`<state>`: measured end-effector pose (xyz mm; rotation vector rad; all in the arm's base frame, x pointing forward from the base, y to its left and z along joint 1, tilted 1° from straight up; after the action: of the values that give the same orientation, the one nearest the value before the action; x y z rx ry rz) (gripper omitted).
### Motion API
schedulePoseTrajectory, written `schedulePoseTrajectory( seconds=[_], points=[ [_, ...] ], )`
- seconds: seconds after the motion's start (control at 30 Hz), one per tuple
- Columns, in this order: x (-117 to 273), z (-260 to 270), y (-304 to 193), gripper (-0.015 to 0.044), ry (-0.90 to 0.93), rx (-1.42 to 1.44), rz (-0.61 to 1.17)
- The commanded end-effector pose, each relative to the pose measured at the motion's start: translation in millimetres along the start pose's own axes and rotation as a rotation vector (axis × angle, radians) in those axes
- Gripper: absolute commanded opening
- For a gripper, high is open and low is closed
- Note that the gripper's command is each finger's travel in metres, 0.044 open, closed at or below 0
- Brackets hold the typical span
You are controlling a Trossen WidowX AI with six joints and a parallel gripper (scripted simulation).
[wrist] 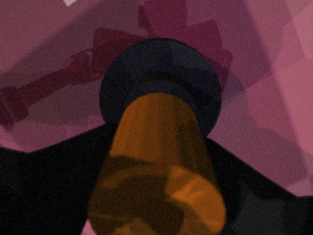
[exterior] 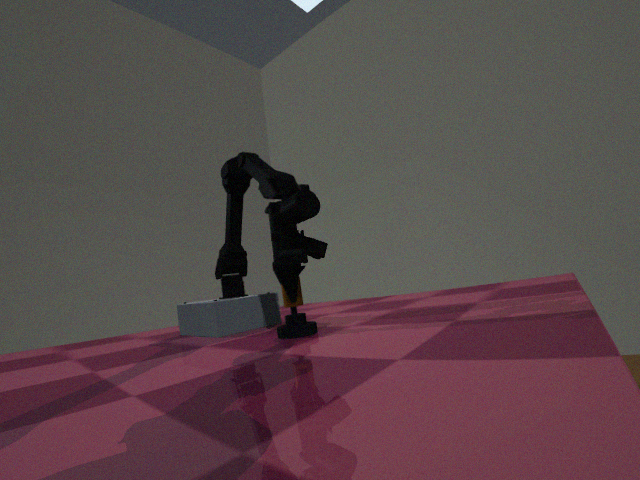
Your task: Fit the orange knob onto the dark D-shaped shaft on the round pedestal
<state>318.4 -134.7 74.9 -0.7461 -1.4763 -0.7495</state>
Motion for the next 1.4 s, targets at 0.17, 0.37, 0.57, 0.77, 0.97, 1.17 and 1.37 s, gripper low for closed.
schedulePoseTrajectory(
  seconds=[0.17, 0.37, 0.57, 0.77, 0.97, 1.17, 1.37],
  points=[
    [3.6, 1.2, -0.9, 0.0, -0.001, 0.005, -0.003],
    [5.1, 1.2, -0.8, 0.0, -0.001, 0.091, -0.003],
    [3.5, -0.5, 0.3, 0.0, -0.001, 0.215, -0.003],
    [0.5, -1.2, 0.9, 0.0, -0.001, 0.215, -0.003],
    [0.1, -0.1, 0.3, 0.0, -0.001, 0.215, -0.003],
    [0.7, 0.4, 0.0, 0.0, -0.001, 0.215, -0.003],
    [4.8, 1.5, -0.6, 0.0, -0.001, 0.224, -0.003]
  ],
)
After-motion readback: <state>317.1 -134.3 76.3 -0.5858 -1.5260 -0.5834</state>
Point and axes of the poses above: the point midway between the two fingers, 35 mm back from their tips, its own x axis back along the fingers, its own z axis across the jaws, y = z × x, the point moved 5 cm from there along x, back along the fingers, and after that the axes turned 5 degrees about -x, right-handed, at the moved point
